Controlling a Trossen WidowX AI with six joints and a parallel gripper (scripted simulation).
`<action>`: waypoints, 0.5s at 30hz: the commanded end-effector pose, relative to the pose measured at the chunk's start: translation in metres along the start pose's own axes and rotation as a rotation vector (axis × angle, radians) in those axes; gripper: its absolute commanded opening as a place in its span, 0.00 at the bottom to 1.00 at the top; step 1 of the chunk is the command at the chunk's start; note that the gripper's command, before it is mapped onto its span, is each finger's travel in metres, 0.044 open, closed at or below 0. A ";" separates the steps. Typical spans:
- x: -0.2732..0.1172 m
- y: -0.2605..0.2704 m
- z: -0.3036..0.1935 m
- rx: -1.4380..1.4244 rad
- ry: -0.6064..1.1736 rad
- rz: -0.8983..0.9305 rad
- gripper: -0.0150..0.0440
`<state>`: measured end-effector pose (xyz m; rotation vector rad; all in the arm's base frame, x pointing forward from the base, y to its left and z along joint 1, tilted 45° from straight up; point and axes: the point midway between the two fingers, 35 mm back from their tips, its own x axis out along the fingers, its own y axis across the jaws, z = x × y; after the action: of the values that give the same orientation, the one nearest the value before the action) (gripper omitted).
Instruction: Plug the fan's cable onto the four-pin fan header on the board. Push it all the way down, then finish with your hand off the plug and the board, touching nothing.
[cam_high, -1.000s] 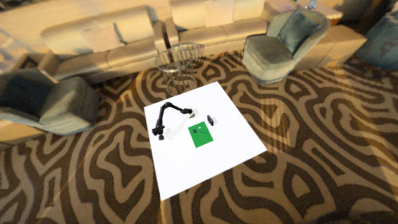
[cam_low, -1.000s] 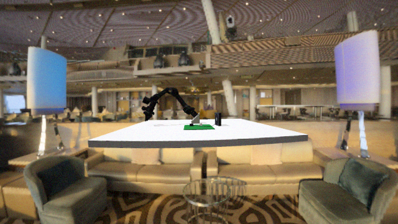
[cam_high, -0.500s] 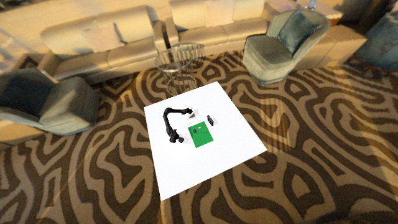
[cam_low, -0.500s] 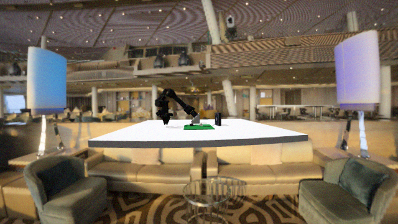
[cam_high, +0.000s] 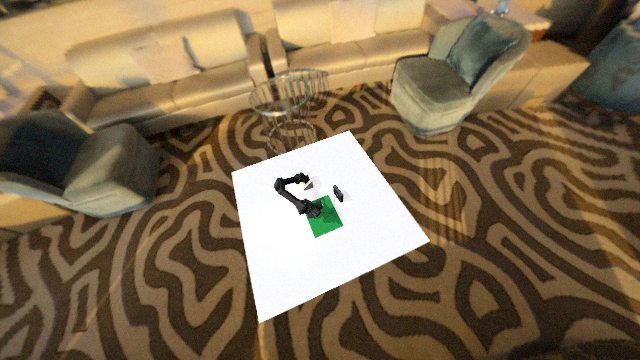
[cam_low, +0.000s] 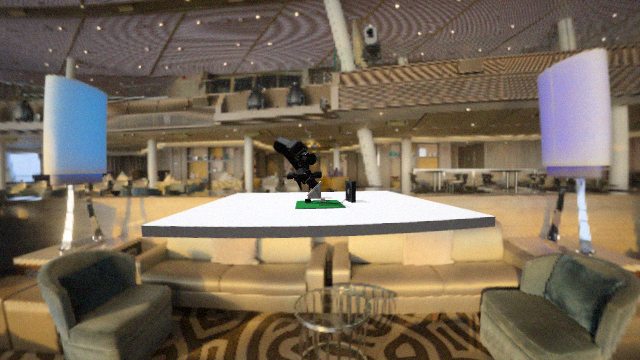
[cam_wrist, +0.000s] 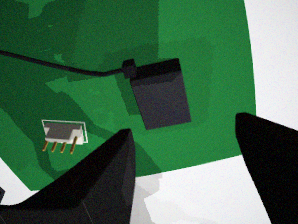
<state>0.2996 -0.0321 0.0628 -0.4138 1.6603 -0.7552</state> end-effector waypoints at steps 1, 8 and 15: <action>-0.002 0.013 -0.012 -0.082 0.035 -0.048 0.61; 0.012 0.013 -0.009 -0.082 0.035 -0.048 0.61; 0.029 0.012 -0.006 -0.082 0.035 -0.049 0.61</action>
<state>0.2893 -0.0386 0.0390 -0.4863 1.7199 -0.7421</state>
